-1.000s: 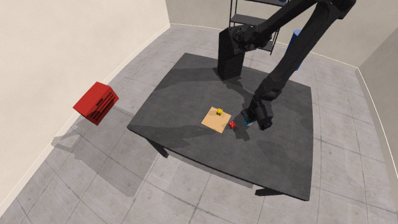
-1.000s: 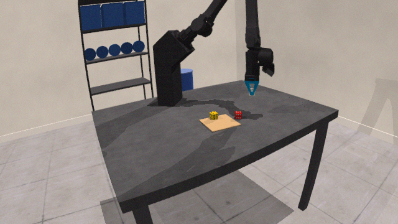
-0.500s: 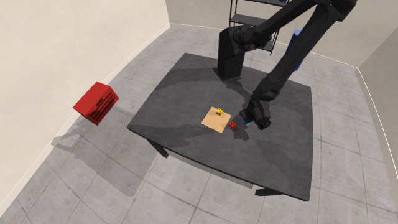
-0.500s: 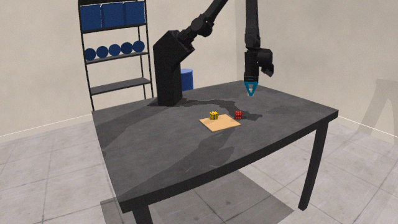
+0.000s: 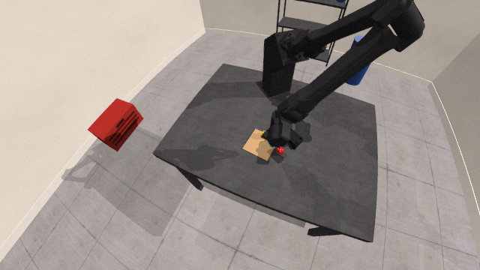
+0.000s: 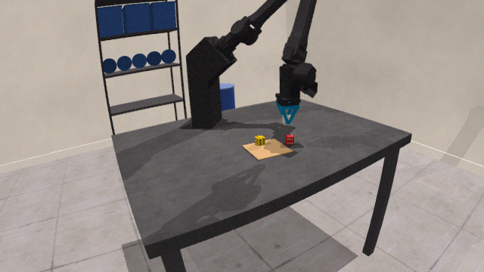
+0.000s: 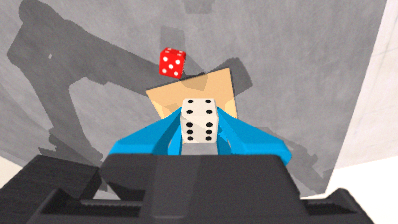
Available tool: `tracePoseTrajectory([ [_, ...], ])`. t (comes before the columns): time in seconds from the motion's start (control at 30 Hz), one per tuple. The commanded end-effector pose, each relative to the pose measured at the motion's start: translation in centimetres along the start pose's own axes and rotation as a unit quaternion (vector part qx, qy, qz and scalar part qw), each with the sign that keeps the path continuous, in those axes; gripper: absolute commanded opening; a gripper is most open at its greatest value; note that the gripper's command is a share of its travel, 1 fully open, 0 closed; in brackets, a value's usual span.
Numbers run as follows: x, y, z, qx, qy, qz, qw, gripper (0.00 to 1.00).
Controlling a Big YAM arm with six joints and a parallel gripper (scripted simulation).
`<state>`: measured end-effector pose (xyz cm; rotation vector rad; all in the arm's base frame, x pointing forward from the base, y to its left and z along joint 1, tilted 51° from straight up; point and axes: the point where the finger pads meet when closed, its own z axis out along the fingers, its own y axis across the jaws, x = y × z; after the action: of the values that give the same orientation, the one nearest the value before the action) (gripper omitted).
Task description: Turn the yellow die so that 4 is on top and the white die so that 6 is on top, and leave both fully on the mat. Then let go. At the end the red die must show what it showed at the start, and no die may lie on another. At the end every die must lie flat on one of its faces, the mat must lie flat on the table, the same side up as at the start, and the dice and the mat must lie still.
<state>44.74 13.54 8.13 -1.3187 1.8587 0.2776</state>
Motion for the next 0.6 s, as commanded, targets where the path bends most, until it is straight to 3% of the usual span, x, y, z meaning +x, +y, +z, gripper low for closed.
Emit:
tracePoseTrajectory([
  [0.0,2.9,-2.8,-0.6,0.010,0.000,-0.096,0.995,0.25],
  [0.23,6.3,-4.4,-1.2,0.014,-0.004,-0.164,0.986,0.25],
  [0.57,5.1,-4.2,-1.2,0.014,-0.011,-0.184,0.983,0.25],
])
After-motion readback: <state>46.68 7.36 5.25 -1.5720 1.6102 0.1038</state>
